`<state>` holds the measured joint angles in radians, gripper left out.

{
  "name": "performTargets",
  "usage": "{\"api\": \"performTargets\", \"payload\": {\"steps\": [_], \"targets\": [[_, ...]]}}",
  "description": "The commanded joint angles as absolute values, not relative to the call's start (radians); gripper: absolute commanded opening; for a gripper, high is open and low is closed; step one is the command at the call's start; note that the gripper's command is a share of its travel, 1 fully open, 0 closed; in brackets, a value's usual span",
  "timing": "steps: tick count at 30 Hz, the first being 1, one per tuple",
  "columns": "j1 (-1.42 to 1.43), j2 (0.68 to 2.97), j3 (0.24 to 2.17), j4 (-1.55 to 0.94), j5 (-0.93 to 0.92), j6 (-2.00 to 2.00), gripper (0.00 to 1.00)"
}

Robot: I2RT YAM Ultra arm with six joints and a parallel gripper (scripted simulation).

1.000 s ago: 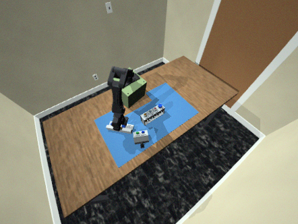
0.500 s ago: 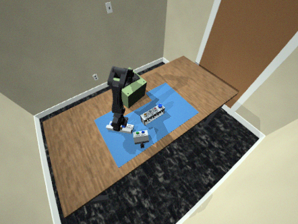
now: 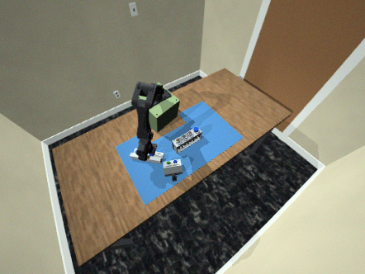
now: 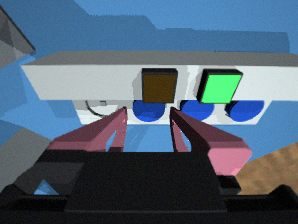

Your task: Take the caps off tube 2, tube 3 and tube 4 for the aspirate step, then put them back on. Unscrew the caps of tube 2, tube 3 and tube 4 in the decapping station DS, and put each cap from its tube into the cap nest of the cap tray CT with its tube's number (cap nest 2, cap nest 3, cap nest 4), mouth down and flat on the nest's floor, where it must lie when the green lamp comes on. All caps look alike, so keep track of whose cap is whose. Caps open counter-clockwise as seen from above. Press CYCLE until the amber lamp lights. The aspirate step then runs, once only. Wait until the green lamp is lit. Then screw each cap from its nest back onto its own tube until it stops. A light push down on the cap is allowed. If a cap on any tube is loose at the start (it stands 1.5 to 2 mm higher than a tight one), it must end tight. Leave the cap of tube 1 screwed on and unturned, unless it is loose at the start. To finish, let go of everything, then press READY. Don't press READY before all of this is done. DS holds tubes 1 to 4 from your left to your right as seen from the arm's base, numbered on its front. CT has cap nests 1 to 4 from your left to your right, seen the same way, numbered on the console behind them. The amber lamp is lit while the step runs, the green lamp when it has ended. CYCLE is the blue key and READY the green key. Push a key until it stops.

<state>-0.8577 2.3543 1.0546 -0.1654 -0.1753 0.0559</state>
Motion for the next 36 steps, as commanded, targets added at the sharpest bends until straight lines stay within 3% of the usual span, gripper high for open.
{"api": "performTargets", "payload": {"steps": [1, 21, 22, 36], "targets": [[-0.86, 2.349, 1.062, -0.152, -0.175, 0.056, 0.47], [-0.856, 2.376, 1.073, -0.136, -0.175, 0.06, 0.47], [-0.856, 2.376, 1.073, -0.136, -0.175, 0.06, 0.0], [-0.856, 2.376, 1.073, -0.136, -0.175, 0.06, 0.0]]}}
